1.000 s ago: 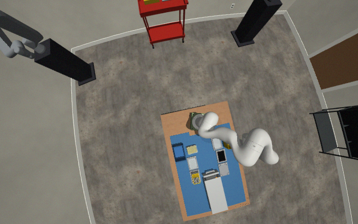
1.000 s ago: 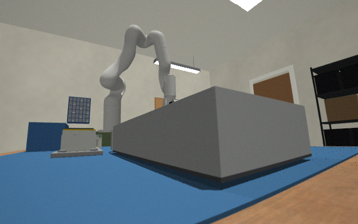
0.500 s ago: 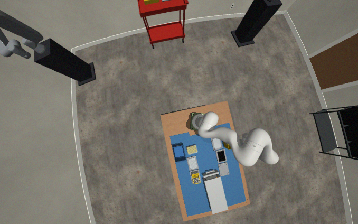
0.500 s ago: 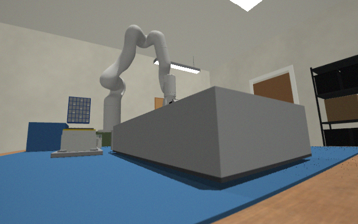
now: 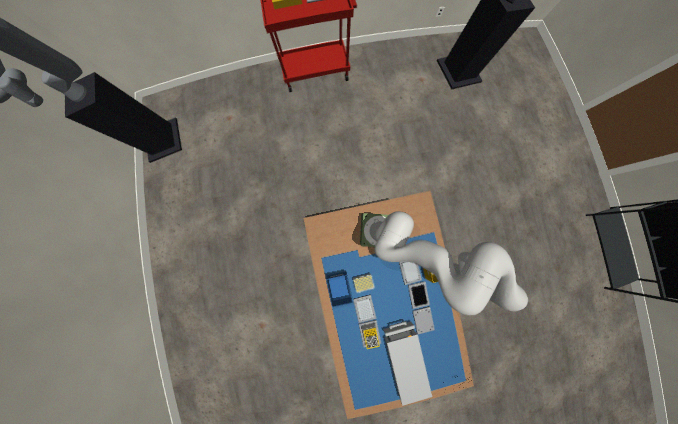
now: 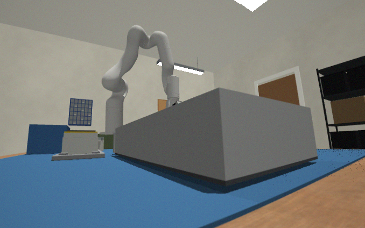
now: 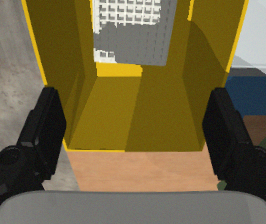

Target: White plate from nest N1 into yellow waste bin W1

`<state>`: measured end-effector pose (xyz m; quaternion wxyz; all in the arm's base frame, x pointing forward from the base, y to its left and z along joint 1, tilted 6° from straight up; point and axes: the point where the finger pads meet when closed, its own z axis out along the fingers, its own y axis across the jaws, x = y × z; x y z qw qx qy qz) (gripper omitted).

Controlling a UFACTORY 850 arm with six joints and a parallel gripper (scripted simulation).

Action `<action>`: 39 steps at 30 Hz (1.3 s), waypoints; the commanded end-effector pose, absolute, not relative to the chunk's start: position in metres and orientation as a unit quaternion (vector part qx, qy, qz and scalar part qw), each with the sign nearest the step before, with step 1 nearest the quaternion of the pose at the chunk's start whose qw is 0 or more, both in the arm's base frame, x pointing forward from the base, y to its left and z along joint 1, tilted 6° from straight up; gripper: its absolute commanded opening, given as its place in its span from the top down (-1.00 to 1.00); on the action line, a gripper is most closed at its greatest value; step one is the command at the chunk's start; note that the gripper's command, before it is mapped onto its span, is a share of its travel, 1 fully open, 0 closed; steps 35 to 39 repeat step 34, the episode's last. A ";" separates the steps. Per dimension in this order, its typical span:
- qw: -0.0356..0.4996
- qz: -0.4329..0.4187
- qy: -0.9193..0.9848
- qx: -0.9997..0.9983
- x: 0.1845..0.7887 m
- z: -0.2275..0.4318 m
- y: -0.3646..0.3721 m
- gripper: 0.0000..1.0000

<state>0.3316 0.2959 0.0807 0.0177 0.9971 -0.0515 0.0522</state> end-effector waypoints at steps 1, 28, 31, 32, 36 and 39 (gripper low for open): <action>0.017 0.053 -0.051 0.997 0.332 0.081 0.297 -1.00; 0.017 0.053 -0.051 0.997 0.342 0.096 0.255 -1.00; 0.017 0.053 -0.051 0.997 0.342 0.096 0.255 -1.00; 0.017 0.053 -0.051 0.997 0.342 0.096 0.255 -1.00; 0.017 0.053 -0.051 0.997 0.342 0.096 0.255 -1.00; 0.017 0.053 -0.051 0.997 0.342 0.096 0.255 -1.00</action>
